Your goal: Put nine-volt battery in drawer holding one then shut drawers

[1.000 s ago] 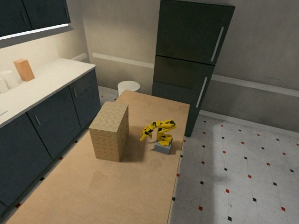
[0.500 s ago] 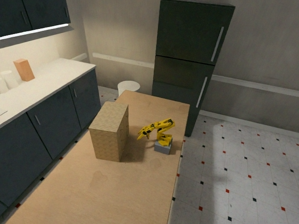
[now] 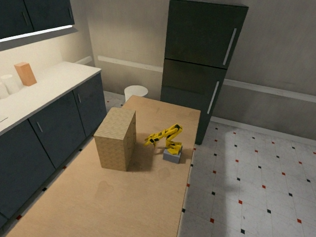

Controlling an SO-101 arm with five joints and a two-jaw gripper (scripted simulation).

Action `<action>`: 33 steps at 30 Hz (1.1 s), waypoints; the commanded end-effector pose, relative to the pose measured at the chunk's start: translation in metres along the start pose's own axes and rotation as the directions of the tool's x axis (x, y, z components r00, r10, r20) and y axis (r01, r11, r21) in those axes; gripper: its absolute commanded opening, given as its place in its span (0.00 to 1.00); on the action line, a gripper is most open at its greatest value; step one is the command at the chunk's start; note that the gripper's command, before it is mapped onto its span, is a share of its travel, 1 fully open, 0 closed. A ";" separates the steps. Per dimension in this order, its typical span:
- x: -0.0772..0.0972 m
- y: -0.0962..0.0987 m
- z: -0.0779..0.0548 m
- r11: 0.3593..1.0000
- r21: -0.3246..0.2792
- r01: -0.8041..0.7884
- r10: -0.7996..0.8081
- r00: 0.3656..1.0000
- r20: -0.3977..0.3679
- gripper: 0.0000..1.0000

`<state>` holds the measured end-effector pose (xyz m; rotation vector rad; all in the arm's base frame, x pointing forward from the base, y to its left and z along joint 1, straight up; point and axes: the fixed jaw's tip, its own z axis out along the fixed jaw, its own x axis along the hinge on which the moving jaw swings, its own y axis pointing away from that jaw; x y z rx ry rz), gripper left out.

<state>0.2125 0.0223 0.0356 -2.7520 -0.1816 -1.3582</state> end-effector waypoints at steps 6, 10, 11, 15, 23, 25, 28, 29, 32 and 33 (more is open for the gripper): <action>0.000 0.010 0.003 0.999 -0.035 -0.012 0.010 0.997 -0.073 0.31; 0.001 0.014 0.004 0.998 -0.053 -0.021 0.015 0.994 -0.111 0.30; 0.001 0.016 0.003 0.998 -0.058 -0.024 0.017 0.993 -0.120 0.29; 0.002 0.020 0.003 0.997 -0.076 -0.033 0.020 0.987 -0.158 0.28; 0.002 0.022 0.002 0.996 -0.081 -0.035 0.021 0.985 -0.168 0.25; 0.002 0.022 0.002 0.996 -0.081 -0.035 0.021 0.985 -0.168 0.25; 0.002 0.022 0.002 0.996 -0.081 -0.035 0.021 0.985 -0.168 0.24; 0.002 0.022 0.002 0.996 -0.081 -0.035 0.021 0.985 -0.168 0.23; 0.002 0.022 0.002 0.996 -0.081 -0.035 0.021 0.985 -0.168 0.22; 0.002 0.022 0.002 0.996 -0.081 -0.035 0.021 0.985 -0.168 0.22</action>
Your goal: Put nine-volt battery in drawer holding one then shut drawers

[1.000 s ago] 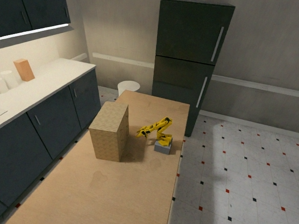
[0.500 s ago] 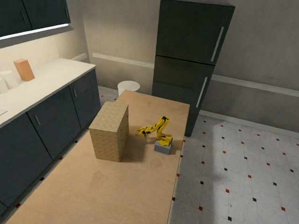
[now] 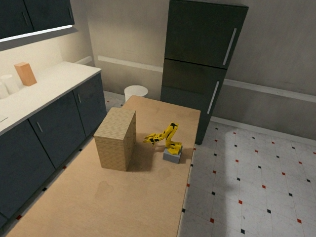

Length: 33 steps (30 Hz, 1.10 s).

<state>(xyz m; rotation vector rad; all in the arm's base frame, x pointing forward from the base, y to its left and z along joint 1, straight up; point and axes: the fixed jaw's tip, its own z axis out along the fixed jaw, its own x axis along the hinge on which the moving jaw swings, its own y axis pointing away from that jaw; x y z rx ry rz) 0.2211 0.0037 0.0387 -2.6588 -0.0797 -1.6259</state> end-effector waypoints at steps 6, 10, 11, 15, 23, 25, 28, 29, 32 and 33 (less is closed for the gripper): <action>-0.002 0.002 0.008 1.000 -0.006 0.004 -0.004 1.000 0.011 0.21; -0.004 0.000 0.021 1.000 -0.002 0.006 -0.006 1.000 0.011 0.21; -0.004 0.000 0.024 1.000 -0.001 0.006 -0.006 1.000 0.011 0.21; -0.010 -0.001 0.038 1.000 0.003 0.007 -0.007 1.000 0.011 0.21; -0.021 -0.003 0.053 1.000 0.008 0.009 -0.009 1.000 0.011 0.21; -0.021 -0.003 0.053 1.000 0.008 0.009 -0.009 1.000 0.011 0.21; -0.021 -0.003 0.053 1.000 0.008 0.009 -0.009 1.000 0.011 0.21; -0.021 -0.003 0.053 1.000 0.008 0.009 -0.009 1.000 0.011 0.21; -0.021 -0.003 0.053 1.000 0.008 0.009 -0.009 1.000 0.011 0.21; -0.021 -0.003 0.053 1.000 0.008 0.009 -0.009 1.000 0.011 0.21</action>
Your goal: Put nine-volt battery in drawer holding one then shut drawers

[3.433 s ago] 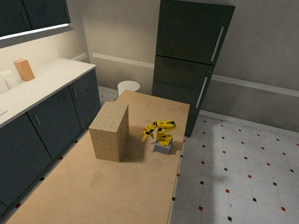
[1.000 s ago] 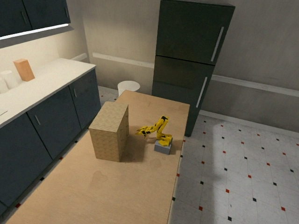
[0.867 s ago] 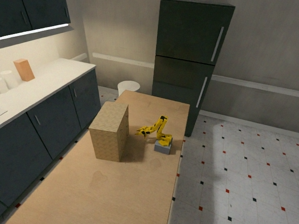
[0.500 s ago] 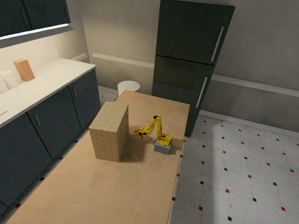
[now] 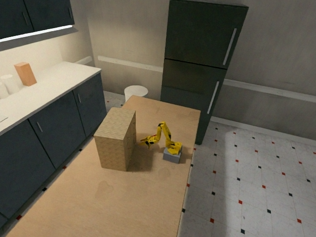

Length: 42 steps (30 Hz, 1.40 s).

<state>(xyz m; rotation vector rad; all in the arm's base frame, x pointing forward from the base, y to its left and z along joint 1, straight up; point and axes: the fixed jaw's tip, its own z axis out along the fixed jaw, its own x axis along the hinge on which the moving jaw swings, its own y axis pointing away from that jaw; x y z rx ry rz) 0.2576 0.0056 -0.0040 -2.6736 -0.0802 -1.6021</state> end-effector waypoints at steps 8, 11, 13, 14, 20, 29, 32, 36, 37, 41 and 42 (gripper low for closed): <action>0.000 -0.003 0.001 1.000 0.010 0.010 -0.010 1.000 -0.007 0.21; 0.000 -0.003 0.001 1.000 0.011 0.011 -0.010 1.000 -0.007 0.21; 0.000 -0.003 0.001 1.000 0.012 0.011 -0.011 1.000 -0.007 0.21; 0.000 -0.004 0.001 1.000 0.012 0.011 -0.011 1.000 -0.007 0.21; 0.000 -0.004 0.002 1.000 0.014 0.012 -0.012 1.000 -0.007 0.21; 0.000 -0.005 0.002 1.000 0.016 0.013 -0.013 1.000 -0.007 0.21; 0.000 -0.005 0.002 1.000 0.016 0.013 -0.013 1.000 -0.007 0.21; 0.000 -0.005 0.002 1.000 0.016 0.013 -0.013 1.000 -0.007 0.21; 0.000 -0.005 0.002 1.000 0.016 0.013 -0.013 1.000 -0.007 0.21; 0.000 -0.005 0.012 1.000 0.017 0.013 -0.013 1.000 -0.007 0.21; 0.000 -0.005 0.015 1.000 0.017 0.013 -0.013 1.000 -0.007 0.21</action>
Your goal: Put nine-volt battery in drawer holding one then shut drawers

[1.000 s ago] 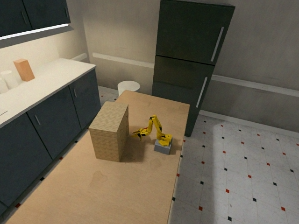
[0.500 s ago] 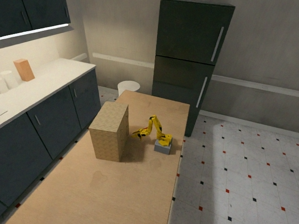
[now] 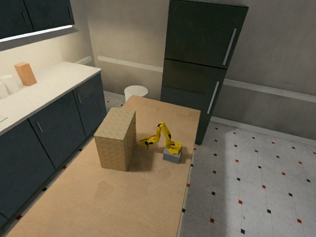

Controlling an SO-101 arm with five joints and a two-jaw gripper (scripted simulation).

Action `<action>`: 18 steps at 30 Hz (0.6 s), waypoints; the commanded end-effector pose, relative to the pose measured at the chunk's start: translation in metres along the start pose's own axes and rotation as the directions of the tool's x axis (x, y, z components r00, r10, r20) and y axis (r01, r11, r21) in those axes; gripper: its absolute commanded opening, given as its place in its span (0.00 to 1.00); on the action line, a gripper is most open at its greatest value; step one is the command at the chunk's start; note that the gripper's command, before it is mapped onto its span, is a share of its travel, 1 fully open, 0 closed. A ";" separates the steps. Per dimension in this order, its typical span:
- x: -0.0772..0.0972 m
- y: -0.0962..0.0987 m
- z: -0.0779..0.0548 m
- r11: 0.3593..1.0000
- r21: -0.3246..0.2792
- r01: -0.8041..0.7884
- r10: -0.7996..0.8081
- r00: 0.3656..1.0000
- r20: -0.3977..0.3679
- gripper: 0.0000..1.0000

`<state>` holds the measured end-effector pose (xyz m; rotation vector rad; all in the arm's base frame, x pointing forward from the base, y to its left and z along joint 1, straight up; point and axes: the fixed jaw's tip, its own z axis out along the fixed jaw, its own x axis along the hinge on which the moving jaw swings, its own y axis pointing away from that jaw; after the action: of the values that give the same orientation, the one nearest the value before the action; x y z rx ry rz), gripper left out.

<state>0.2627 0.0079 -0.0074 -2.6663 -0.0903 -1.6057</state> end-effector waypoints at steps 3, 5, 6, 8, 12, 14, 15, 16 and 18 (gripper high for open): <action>0.001 -0.003 0.012 1.000 0.011 0.009 -0.009 1.000 -0.003 0.21; 0.001 -0.003 0.012 1.000 0.011 0.009 -0.009 1.000 -0.003 0.21; 0.001 -0.003 0.012 1.000 0.011 0.009 -0.009 1.000 -0.003 0.21; 0.001 -0.003 0.012 1.000 0.011 0.009 -0.009 1.000 -0.003 0.21; 0.001 -0.003 0.012 1.000 0.011 0.009 -0.009 1.000 -0.003 0.21; 0.001 -0.003 0.016 1.000 0.011 0.009 -0.009 1.000 -0.003 0.21; 0.001 -0.004 0.019 1.000 0.011 0.009 -0.009 1.000 -0.003 0.21; 0.001 -0.004 0.022 1.000 0.011 0.009 -0.009 1.000 -0.003 0.21; 0.000 -0.004 0.029 1.000 0.012 0.009 -0.009 1.000 -0.003 0.21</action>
<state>0.2798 0.0095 -0.0157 -2.6617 -0.0926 -1.6112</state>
